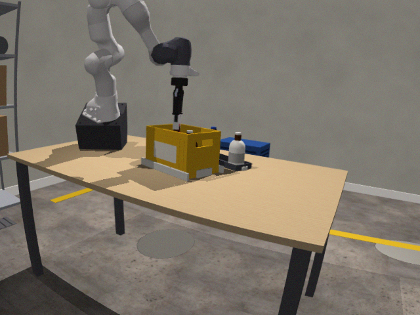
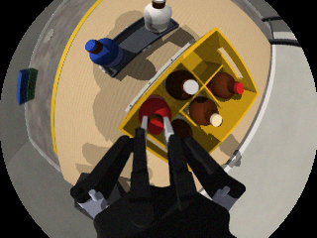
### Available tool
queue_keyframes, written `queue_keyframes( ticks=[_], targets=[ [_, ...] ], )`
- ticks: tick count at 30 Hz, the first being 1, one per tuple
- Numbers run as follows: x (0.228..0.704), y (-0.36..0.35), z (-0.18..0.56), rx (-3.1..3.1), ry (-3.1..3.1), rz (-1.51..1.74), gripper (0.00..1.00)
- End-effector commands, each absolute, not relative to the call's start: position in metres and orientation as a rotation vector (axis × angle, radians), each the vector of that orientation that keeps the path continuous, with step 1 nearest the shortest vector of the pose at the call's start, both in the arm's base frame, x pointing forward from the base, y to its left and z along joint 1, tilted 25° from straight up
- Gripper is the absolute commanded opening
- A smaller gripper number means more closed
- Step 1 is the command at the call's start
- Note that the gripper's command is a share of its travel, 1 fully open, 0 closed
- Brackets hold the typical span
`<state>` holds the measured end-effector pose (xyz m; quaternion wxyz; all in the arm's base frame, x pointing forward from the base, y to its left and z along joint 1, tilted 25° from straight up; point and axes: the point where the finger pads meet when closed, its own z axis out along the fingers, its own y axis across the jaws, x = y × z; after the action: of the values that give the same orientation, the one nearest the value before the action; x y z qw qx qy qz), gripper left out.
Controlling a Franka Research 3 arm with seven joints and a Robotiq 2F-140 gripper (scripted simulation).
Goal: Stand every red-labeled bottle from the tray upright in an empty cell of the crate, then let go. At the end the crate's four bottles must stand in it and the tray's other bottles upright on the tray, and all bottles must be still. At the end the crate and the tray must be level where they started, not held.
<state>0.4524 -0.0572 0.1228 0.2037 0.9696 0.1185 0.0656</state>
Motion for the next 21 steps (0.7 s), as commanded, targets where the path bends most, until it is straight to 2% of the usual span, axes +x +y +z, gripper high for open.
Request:
queue_keyframes(
  ticks=[1,21],
  targets=[
    [0.4571,-0.0563,0.1253,2.704,0.329,0.202,0.00],
    [0.4589,-0.0594,0.1180,2.704,0.329,0.202,0.00]
  ],
)
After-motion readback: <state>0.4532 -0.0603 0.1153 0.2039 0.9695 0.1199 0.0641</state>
